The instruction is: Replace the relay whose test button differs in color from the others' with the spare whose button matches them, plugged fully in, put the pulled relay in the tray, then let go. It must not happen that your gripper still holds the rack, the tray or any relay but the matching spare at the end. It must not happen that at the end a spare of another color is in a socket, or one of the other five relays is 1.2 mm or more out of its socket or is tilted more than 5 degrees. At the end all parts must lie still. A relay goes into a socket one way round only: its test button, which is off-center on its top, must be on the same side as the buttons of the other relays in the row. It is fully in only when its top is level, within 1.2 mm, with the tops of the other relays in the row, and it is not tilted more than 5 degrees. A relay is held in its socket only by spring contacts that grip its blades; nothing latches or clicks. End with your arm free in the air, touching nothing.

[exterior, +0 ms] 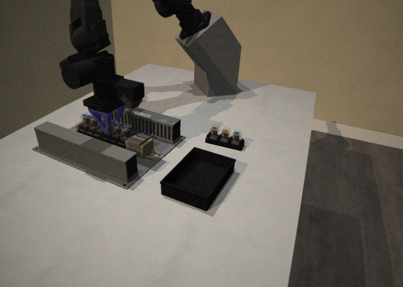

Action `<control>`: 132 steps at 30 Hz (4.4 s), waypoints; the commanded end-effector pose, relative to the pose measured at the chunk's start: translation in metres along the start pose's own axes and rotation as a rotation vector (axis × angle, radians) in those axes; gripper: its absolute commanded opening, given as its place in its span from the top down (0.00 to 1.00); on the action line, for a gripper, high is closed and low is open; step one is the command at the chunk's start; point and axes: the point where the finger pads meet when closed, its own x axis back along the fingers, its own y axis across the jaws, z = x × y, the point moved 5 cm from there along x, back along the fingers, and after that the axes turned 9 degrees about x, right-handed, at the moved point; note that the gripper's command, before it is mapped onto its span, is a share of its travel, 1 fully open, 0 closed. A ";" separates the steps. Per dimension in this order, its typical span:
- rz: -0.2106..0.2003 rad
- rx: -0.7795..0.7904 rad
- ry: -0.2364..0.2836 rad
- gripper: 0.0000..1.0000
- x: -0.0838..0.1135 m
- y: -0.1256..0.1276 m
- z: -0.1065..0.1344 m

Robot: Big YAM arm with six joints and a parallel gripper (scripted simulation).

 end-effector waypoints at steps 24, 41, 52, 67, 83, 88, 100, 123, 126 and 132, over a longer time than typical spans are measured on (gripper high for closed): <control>0.028 -0.009 0.002 1.00 0.012 -0.004 0.006; 0.028 -0.009 0.002 1.00 0.012 -0.004 0.006; 0.028 -0.009 0.002 1.00 0.012 -0.004 0.006; 0.028 -0.009 0.002 1.00 0.012 -0.004 0.006; 0.025 -0.007 0.001 1.00 0.014 -0.004 0.005; 0.024 -0.005 -0.001 1.00 0.016 -0.004 0.003; 0.026 -0.003 -0.004 1.00 0.022 -0.004 -0.001; 0.027 -0.003 -0.004 1.00 0.034 -0.004 -0.002; 0.027 -0.003 -0.004 1.00 0.036 -0.004 -0.002; 0.027 -0.003 -0.005 1.00 0.039 -0.004 -0.002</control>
